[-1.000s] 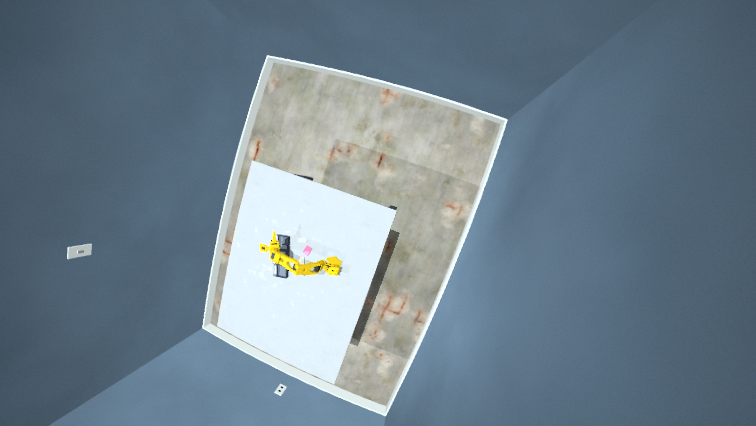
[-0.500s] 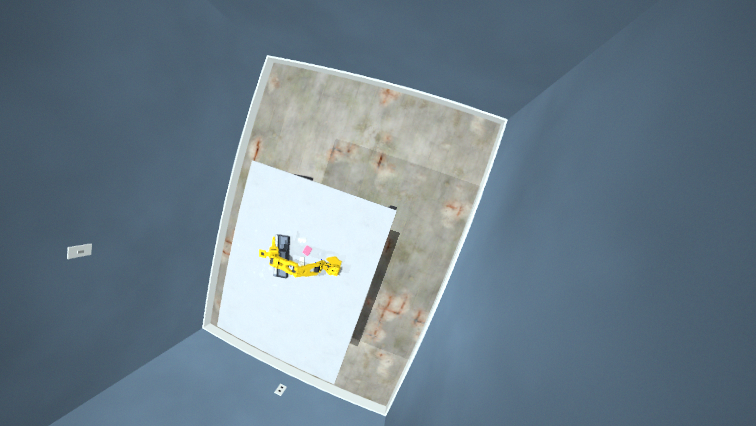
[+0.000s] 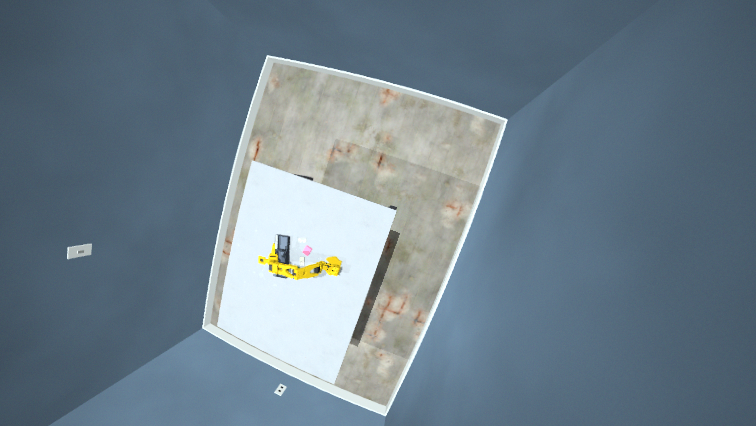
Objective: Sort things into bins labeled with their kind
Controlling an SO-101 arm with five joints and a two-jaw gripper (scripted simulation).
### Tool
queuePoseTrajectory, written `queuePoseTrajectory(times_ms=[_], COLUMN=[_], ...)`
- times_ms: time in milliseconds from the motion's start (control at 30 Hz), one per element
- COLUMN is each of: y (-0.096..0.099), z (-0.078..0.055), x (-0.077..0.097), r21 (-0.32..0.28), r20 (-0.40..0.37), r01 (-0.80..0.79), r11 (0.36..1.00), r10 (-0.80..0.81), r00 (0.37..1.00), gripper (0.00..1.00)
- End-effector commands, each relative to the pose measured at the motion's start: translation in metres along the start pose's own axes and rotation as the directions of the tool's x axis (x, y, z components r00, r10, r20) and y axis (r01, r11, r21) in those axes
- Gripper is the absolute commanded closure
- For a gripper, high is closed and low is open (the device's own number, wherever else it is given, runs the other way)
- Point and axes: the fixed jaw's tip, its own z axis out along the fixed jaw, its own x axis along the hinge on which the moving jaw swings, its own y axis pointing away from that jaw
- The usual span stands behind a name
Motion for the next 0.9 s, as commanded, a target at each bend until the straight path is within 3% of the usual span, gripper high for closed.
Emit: queuePoseTrajectory(times_ms=[0,33,867], y=[0.0022,0.0023,0.0023], z=[-0.0177,-0.0256,-0.0256], x=[-0.0167,-0.0204,-0.0204], r21=[-0.004,-0.006,-0.006], r20=[0.084,0.103,0.103], r01=[-0.003,-0.017,-0.017], r11=[1.0,1.0,1.0], r10=[0.003,0.018,0.018], r00=[0.996,0.994,0.994], gripper=[0.0,0.0,0.0])
